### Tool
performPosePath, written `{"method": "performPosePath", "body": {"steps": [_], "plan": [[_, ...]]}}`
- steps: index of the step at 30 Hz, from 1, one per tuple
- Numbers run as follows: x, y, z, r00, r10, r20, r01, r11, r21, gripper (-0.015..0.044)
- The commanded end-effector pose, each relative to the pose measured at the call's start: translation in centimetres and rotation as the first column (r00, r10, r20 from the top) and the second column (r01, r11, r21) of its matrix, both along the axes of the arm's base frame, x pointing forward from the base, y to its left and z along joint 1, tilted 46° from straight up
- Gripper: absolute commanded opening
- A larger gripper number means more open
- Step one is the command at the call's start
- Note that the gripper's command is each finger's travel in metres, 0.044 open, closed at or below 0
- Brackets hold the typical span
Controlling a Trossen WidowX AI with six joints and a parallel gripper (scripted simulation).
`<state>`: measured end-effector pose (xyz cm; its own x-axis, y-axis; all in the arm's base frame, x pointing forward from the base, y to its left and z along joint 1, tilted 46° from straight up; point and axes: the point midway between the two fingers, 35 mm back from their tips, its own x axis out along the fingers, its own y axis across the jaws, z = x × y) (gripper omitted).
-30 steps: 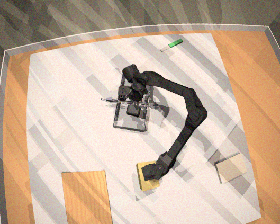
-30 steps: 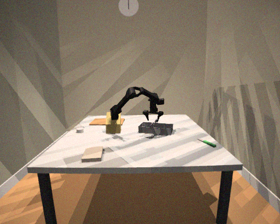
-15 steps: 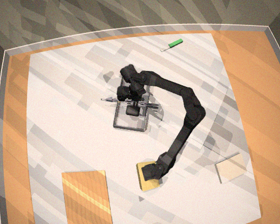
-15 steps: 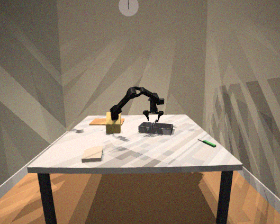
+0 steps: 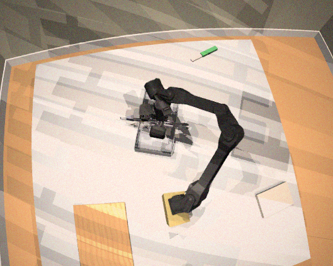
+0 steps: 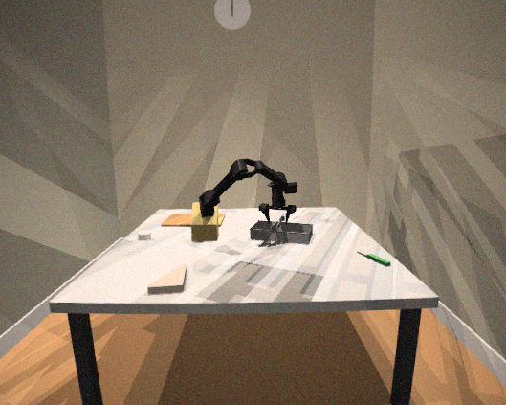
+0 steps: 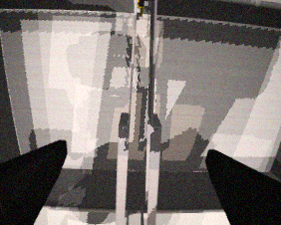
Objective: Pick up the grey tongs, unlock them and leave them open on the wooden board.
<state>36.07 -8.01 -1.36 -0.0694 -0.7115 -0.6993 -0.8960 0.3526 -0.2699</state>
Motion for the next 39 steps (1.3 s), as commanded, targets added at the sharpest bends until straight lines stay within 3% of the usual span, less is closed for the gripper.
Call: {"method": "performPosePath", "body": {"steps": [1, 27, 39], "plan": [[-0.3, -0.6, -0.7, 1.000, 0.003, -0.015, -0.003, 1.000, -0.005, 0.0440], [-0.8, -3.3, -3.1, 1.000, 0.002, -0.016, -0.002, 1.000, -0.009, 0.0440], [-0.5, -3.1, -2.9, 1.000, -0.002, -0.003, 0.002, 1.000, -0.005, 0.0125]]}}
